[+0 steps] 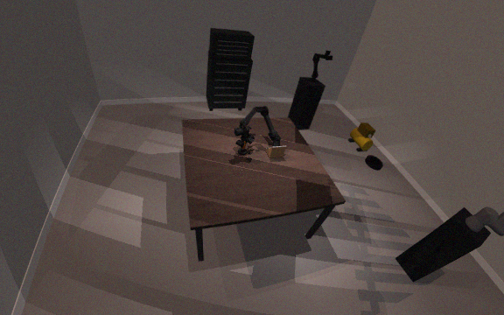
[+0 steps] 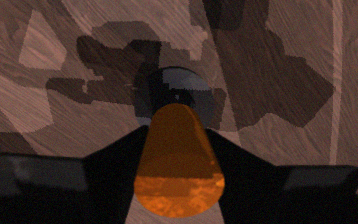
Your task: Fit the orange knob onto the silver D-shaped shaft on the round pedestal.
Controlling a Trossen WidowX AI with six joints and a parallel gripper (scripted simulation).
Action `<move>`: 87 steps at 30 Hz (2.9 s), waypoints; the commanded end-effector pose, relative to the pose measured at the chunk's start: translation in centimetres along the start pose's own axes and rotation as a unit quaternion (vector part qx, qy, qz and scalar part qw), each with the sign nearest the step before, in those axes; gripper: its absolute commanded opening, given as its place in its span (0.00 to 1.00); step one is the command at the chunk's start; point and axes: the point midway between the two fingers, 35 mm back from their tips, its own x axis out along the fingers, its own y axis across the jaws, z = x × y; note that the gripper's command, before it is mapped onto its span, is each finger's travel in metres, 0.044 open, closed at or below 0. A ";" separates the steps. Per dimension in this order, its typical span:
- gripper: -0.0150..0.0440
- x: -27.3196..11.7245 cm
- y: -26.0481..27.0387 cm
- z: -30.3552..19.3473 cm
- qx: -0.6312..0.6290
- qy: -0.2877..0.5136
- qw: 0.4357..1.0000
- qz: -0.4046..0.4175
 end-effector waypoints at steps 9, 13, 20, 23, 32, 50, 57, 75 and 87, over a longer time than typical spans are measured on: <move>0.25 -0.4 -0.1 -0.2 -0.028 0.002 1.000 0.000; 0.25 -0.3 -0.1 0.0 -0.100 0.001 0.995 0.000; 0.25 -0.1 0.0 0.0 -0.105 0.001 0.994 0.000; 0.25 0.0 0.0 0.0 -0.105 0.002 0.994 0.000; 0.25 0.0 0.0 -0.2 -0.105 0.002 0.994 0.001; 0.25 -0.1 0.0 0.0 -0.209 0.001 0.978 0.001; 0.25 0.0 0.0 -0.1 -0.209 0.001 0.978 0.001; 0.25 -0.2 0.1 -0.2 -0.209 0.001 0.978 0.001; 0.25 -0.2 0.0 -0.1 -0.310 0.001 0.951 0.001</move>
